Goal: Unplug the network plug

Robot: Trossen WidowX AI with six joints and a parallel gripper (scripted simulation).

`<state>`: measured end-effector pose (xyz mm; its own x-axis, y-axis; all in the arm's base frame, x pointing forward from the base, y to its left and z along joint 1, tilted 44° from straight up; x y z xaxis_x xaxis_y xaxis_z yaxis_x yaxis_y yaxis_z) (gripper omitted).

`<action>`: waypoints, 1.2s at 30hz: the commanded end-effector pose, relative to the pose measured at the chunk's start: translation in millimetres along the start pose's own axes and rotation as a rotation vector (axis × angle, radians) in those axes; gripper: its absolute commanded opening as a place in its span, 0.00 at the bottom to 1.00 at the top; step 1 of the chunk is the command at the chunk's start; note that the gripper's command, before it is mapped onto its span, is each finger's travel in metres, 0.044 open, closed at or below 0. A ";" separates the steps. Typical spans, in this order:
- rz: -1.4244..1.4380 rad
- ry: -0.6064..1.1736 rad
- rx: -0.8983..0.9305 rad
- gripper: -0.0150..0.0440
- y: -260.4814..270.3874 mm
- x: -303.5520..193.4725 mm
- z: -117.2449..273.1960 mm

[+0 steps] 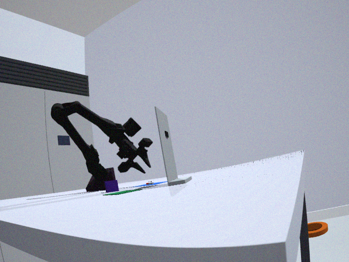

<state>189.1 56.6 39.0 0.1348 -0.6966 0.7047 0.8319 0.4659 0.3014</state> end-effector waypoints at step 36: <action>-0.004 -0.003 0.000 0.52 25.6 2.0 43.0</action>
<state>188.0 88.0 71.9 0.1361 -0.6971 0.7039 0.8330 0.4652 0.2996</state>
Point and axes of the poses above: the point midway between the two fingers, 35 mm back from their tips, its own z axis back along the fingers, its own y axis across the jaws, x = y × z, the point moved 6 cm from there along z, back along the fingers, and after that the axes turned 5 degrees about z, right-handed, at the moved point
